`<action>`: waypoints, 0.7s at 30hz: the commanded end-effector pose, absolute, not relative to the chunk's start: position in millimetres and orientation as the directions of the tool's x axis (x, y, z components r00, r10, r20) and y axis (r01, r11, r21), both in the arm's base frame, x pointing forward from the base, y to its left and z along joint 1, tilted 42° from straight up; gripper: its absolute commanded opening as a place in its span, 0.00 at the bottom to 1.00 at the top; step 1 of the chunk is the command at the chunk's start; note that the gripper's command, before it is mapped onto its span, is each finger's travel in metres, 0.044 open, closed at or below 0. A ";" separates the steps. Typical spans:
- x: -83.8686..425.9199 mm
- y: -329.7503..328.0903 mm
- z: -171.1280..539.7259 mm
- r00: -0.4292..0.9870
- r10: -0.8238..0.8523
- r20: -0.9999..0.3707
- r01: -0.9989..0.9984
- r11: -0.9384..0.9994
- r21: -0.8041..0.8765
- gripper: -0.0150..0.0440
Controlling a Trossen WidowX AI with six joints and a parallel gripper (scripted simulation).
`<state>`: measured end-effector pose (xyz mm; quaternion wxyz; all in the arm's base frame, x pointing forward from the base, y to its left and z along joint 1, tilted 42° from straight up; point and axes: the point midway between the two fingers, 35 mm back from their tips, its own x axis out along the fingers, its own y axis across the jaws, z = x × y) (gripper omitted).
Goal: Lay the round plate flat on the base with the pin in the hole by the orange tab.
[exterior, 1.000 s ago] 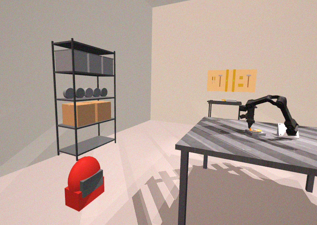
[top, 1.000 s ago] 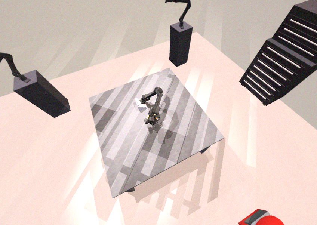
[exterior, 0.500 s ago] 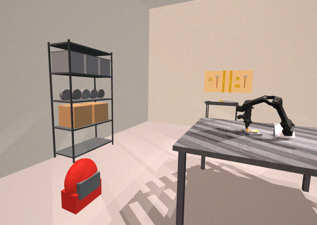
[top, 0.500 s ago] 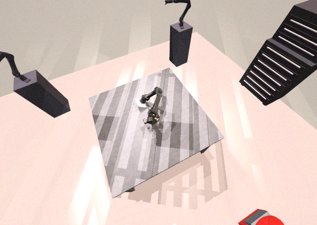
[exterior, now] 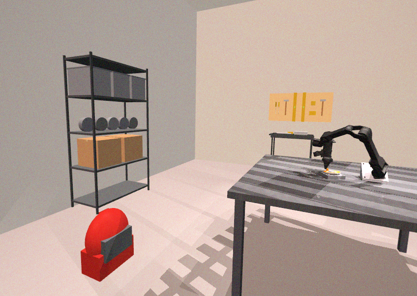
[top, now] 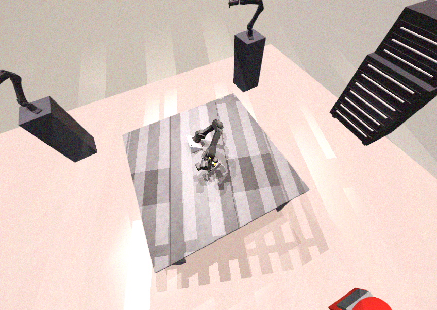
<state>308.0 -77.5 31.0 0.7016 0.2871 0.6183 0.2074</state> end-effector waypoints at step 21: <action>285.4 -82.5 20.7 0.134 0.644 -0.753 0.072 0.752 0.655 0.25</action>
